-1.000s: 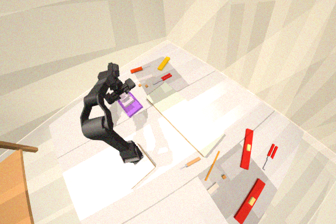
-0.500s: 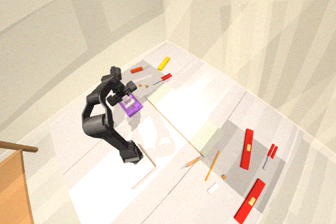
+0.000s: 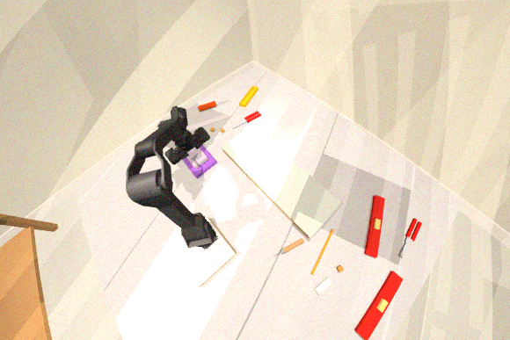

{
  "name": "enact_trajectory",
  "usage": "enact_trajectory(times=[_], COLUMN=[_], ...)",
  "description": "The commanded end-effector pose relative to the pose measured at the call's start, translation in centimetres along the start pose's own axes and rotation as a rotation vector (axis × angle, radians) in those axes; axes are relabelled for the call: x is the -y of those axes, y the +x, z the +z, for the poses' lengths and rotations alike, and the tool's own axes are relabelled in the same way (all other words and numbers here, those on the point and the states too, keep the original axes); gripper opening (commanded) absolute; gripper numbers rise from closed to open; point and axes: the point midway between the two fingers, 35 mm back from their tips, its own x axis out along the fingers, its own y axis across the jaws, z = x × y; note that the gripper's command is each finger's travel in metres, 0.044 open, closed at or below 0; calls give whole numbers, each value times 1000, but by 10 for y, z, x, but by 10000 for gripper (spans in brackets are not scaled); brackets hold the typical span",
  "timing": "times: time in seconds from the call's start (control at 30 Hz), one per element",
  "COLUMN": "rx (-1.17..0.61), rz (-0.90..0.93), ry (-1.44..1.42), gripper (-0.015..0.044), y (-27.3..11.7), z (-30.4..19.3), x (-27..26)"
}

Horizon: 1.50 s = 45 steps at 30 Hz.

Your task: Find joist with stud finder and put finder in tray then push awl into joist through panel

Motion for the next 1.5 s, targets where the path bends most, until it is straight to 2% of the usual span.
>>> enact_trajectory(times=[0.0,0.63,1.03,1.2,1.37,1.43,1.47], rx=[5,5,-2,-2,-2,-2,-2], rz=[-5,-4,1,1,1,1,-2], ry=[-2,-2,2,2,2,2,6], gripper=[0,0,315,440,440,440,440], y=[5,28,26,-6,-64,-66,-48], z=[-2,-9,-9,3,16,16,12], x=[0,0,-1,1,-1,-1,3])
